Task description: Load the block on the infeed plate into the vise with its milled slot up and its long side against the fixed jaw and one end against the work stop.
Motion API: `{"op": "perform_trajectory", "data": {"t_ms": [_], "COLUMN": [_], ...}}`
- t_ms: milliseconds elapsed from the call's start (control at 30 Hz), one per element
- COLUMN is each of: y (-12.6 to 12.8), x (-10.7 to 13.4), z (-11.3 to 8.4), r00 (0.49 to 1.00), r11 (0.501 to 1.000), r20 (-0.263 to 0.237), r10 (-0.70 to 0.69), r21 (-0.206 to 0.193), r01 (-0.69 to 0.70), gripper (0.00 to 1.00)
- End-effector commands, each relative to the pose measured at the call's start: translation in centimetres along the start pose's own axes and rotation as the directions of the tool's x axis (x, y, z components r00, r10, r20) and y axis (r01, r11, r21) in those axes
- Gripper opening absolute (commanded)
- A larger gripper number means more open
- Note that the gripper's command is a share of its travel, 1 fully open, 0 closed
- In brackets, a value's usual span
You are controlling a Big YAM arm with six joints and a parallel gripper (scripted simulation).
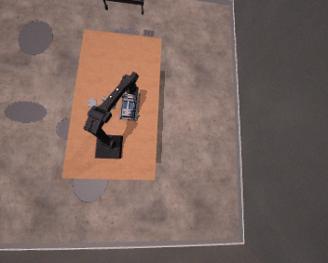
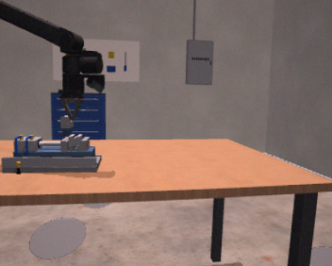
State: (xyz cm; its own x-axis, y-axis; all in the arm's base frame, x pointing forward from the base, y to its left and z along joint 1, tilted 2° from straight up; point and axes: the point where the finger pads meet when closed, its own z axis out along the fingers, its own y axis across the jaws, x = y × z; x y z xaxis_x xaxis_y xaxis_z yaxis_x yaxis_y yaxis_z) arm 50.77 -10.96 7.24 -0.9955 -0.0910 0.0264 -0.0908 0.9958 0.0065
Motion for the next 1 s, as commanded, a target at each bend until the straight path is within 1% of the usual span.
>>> {"op": "perform_trajectory", "data": {"t_ms": [0, 533, 700, 767, 900, 967], "y": [0.0, 0.0, 0.1, 0.1, 0.3, 0.1], "x": [-1.3, -1.3, -1.1, -1.1, -0.4, -0.9], "z": [-1.1, -1.1, -0.2, -0.2, 0.9, 0.7], "r00": [0.999, 0.999, 1.0, 1.0, 1.0, 1.0], "r11": [1.0, 1.0, 1.0, 1.0, 1.0, 1.0], "r20": [0.028, 0.027, 0.019, 0.019, -0.004, 0.011], "r10": [-0.018, -0.018, -0.019, -0.019, -0.019, -0.019], "r21": [0.009, 0.009, 0.006, 0.006, -0.001, 0.004], "r01": [0.018, 0.018, 0.018, 0.018, 0.019, 0.019], "gripper": [0.0, 0.0, 0.0, 0.0, 0.0, 0.0]}}
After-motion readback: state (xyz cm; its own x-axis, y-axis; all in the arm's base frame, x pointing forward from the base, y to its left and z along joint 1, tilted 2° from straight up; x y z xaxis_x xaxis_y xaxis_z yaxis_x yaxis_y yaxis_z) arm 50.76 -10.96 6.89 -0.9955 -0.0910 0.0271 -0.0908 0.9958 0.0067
